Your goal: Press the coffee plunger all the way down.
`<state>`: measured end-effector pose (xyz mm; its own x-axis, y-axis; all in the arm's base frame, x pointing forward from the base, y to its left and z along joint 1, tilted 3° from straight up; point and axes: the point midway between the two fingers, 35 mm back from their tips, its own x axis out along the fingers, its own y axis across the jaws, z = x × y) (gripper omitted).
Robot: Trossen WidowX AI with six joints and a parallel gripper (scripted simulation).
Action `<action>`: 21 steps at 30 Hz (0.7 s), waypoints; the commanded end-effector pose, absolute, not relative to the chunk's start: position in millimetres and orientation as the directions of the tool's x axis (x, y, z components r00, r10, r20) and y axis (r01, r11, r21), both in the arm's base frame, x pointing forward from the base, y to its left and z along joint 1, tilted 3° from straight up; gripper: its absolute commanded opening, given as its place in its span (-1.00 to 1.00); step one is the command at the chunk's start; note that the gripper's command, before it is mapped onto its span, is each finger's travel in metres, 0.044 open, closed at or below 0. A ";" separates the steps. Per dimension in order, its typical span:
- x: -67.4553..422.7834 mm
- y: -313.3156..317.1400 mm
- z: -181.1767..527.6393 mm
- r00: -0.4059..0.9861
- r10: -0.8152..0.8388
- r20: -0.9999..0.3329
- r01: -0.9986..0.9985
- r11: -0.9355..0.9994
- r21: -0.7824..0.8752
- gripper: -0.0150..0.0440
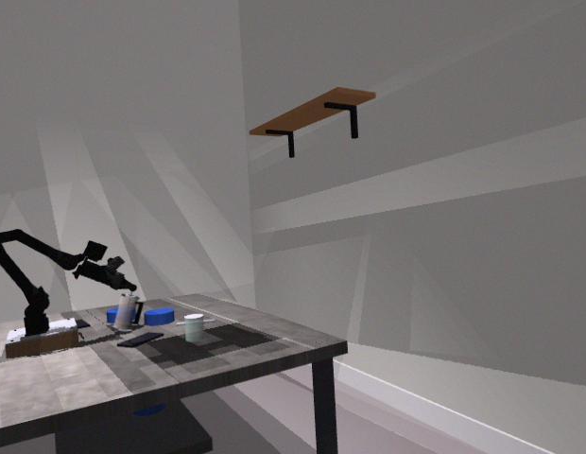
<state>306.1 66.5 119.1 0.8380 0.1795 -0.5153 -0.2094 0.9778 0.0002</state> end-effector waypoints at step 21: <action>306.2 66.6 119.0 0.838 0.180 -0.515 -0.209 0.978 0.000 0.88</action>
<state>307.2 66.7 120.7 0.8413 0.1797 -0.5099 -0.2089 0.9779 0.0000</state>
